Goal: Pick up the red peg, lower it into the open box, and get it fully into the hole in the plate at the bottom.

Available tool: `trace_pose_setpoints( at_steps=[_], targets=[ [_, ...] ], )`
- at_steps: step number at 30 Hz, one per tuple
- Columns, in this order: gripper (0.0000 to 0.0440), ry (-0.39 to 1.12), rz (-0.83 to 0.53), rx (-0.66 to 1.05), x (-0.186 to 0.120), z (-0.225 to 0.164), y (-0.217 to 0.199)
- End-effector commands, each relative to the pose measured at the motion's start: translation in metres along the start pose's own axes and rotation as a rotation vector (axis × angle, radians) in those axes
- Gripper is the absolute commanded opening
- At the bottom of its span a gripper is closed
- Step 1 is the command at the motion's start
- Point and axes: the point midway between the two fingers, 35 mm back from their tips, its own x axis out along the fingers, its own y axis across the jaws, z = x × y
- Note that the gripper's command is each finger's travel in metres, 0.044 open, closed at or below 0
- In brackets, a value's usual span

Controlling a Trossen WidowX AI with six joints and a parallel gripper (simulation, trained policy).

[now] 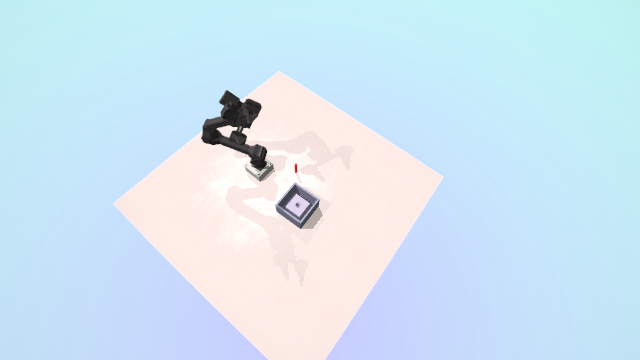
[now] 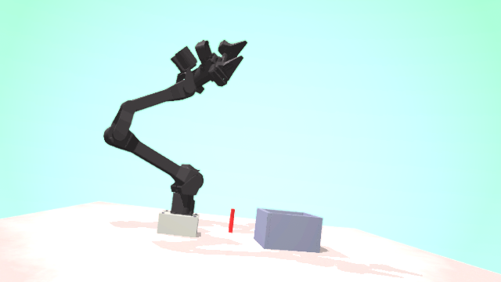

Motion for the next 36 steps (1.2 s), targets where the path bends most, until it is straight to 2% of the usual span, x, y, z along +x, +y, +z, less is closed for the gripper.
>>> trace_pose_setpoints(
  at_steps=[1, 9, 17, 27, 36],
  targets=[
    [0.044, 0.114, 0.034, -0.095, 0.005, -0.043, 0.011],
    [0.044, 0.325, 0.077, -0.275, 0.003, -0.125, 0.018],
    [0.044, 0.556, 0.113, -0.431, -0.015, -0.205, 0.012],
    [0.044, 0.868, 0.111, -0.594, -0.057, -0.289, -0.018],
    [0.044, 1.151, 0.024, -0.715, -0.106, -0.339, -0.063]
  ],
)
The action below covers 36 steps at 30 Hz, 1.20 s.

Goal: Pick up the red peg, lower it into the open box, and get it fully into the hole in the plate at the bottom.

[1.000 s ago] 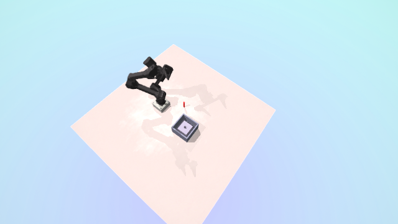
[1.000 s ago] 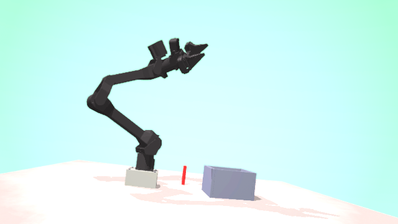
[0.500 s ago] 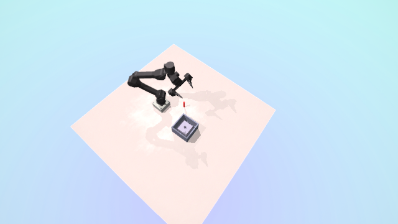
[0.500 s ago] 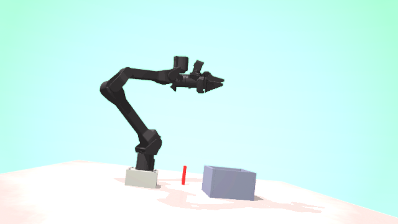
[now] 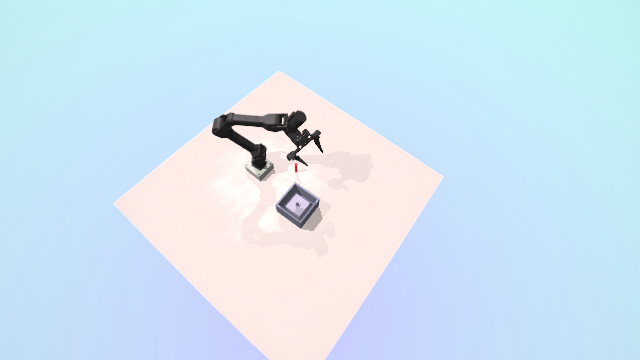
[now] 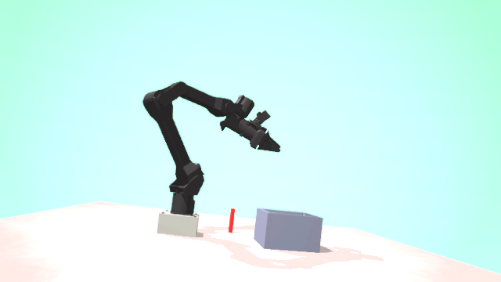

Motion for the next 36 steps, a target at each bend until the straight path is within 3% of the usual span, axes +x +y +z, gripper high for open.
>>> trace_pose_setpoints(
  at_steps=[1, 10, 20, 28, 36],
  targets=[
    [0.044, 0.152, -0.028, -0.032, 0.009, -0.04, -0.002],
    [0.044, 0.447, -0.152, -0.047, 0.013, -0.109, -0.019],
    [0.044, 0.71, -0.382, 0.01, 0.002, -0.167, -0.05],
    [0.044, 0.814, -0.529, 0.097, -0.001, -0.2, -0.066],
    [0.044, 0.844, -0.581, 0.201, 0.005, -0.233, -0.072]
  ],
)
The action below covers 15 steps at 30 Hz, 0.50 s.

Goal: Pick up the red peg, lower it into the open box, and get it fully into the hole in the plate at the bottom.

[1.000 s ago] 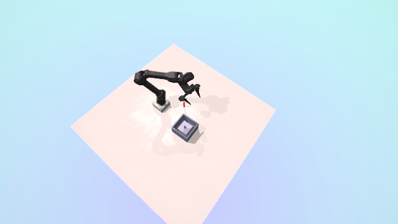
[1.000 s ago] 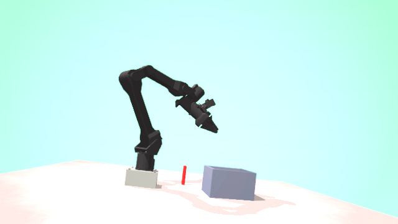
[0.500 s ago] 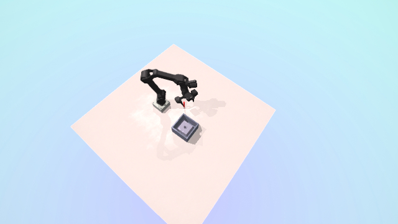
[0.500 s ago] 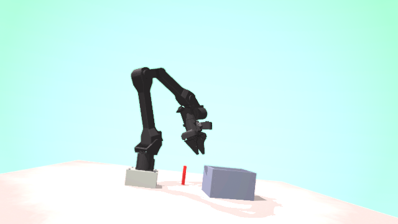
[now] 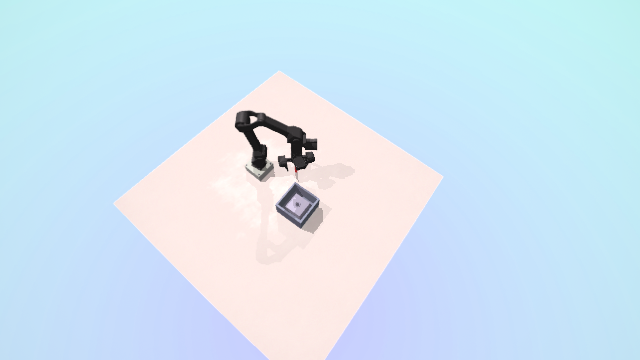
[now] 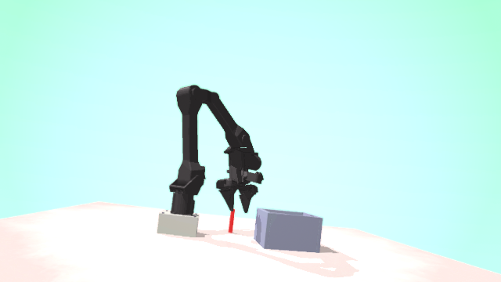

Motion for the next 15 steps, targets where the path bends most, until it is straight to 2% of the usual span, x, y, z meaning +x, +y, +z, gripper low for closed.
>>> trace_pose_setpoints(
  at_steps=[1, 7, 11, 15],
  targets=[
    [0.044, 0.031, -0.005, 0.056, 0.017, -0.01, -0.001],
    [0.0429, 0.054, 0.019, 0.117, 0.038, -0.02, 0.002],
    [0.0354, 0.079, 0.018, 0.156, 0.047, -0.026, 0.001],
    [0.0251, 0.112, 0.0, 0.183, 0.051, -0.03, -0.002]
  ],
)
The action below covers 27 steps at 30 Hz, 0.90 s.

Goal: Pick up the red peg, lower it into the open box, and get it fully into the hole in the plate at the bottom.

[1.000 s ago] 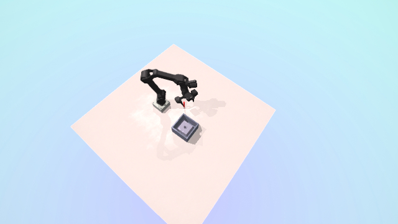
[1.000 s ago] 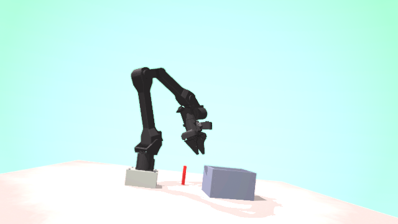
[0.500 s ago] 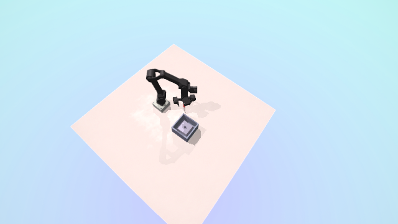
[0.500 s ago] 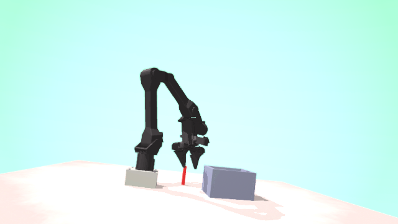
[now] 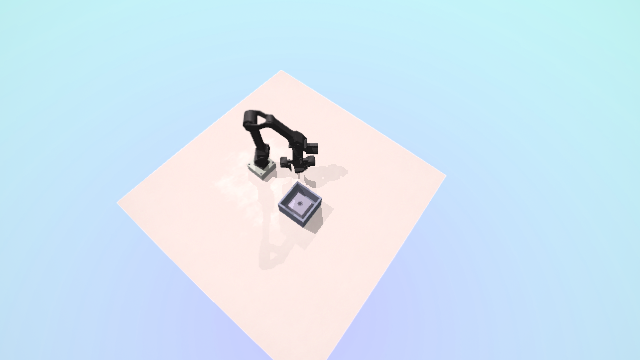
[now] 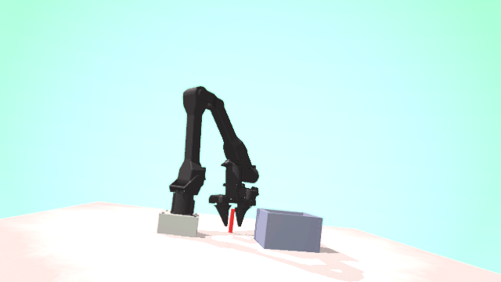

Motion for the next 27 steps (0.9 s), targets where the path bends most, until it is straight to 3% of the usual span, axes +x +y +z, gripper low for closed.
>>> trace_pose_setpoints(
  at_steps=[1, 10, 27],
  targets=[
    [0.0225, 0.035, -0.014, 0.035, 0.006, -0.004, -0.004],
    [0.0, 0.111, -0.022, 0.047, 0.004, -0.006, 0.0],
    [0.0, -0.054, 0.033, -0.04, -0.032, 0.037, 0.003]
  ],
)
